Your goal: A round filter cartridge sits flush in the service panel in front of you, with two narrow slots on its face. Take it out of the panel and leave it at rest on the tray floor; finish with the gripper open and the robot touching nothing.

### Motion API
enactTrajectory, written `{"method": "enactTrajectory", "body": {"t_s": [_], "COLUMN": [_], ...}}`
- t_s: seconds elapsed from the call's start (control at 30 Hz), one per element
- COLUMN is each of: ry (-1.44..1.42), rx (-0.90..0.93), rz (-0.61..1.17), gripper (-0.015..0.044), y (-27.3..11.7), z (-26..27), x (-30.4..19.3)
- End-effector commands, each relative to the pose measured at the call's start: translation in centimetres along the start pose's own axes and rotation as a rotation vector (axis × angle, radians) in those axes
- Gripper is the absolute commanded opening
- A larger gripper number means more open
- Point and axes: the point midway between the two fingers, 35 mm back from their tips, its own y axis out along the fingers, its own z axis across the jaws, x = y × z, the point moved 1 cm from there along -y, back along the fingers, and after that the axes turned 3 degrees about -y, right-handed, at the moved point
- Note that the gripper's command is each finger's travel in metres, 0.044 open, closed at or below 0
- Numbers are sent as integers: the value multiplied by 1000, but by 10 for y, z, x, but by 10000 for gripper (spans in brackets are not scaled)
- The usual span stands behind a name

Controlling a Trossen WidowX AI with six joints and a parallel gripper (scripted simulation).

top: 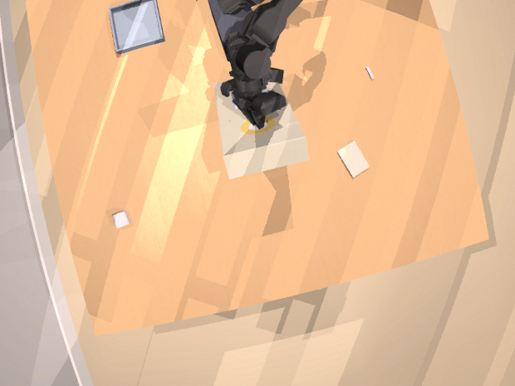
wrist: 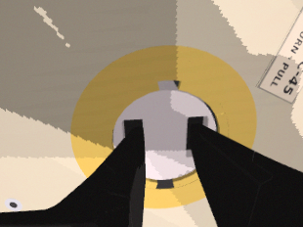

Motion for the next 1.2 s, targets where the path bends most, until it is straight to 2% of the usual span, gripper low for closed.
{"method": "enactTrajectory", "body": {"t_s": [0.0, 0.8, 1.1, 1.17], "ry": [4, 4, 8, 8], "rx": [1, 1, -6, -6], "rz": [3, 3, -2, -2], "gripper": [103, 103, 43, 0], "y": [4, 10, 5, 5], "z": [0, 0, 0, 0], "x": [-1, -1, -1, -1]}}
